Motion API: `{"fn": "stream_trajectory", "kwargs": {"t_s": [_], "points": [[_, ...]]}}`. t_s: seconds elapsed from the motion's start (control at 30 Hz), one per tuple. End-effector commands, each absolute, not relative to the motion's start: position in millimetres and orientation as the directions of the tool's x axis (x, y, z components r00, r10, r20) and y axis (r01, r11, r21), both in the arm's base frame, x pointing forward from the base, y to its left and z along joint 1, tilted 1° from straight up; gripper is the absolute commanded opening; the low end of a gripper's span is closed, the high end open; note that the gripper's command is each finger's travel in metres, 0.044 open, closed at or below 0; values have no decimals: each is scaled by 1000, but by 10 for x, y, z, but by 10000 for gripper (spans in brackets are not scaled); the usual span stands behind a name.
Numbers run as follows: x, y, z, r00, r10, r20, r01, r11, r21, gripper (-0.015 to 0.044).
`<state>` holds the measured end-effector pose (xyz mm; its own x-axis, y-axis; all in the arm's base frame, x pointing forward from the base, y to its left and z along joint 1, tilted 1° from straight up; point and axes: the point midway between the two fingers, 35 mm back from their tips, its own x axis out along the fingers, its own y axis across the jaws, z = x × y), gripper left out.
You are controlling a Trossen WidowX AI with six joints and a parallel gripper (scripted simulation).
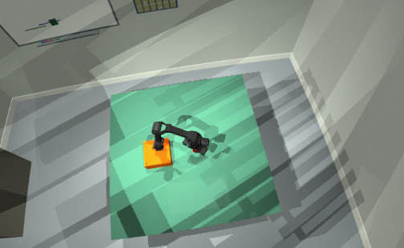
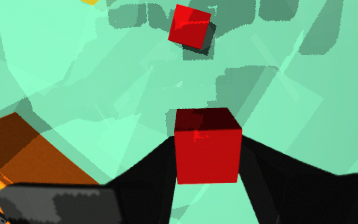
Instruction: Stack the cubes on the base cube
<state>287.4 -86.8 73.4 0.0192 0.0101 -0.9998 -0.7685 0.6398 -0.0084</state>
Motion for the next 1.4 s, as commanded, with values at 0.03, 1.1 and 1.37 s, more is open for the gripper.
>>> {"fn": "stream_trajectory", "kwargs": {"t_s": [0.03, 1.1, 1.37], "points": [[2921, -766, 715, 21, 5, -1000, -680, 733, -10, 105], [3085, -10, 566, 21, 11, -1000, 99, 995, 13, 105], [3094, 186, 528, 21, 12, -1000, 306, 952, 18, 105]]}}
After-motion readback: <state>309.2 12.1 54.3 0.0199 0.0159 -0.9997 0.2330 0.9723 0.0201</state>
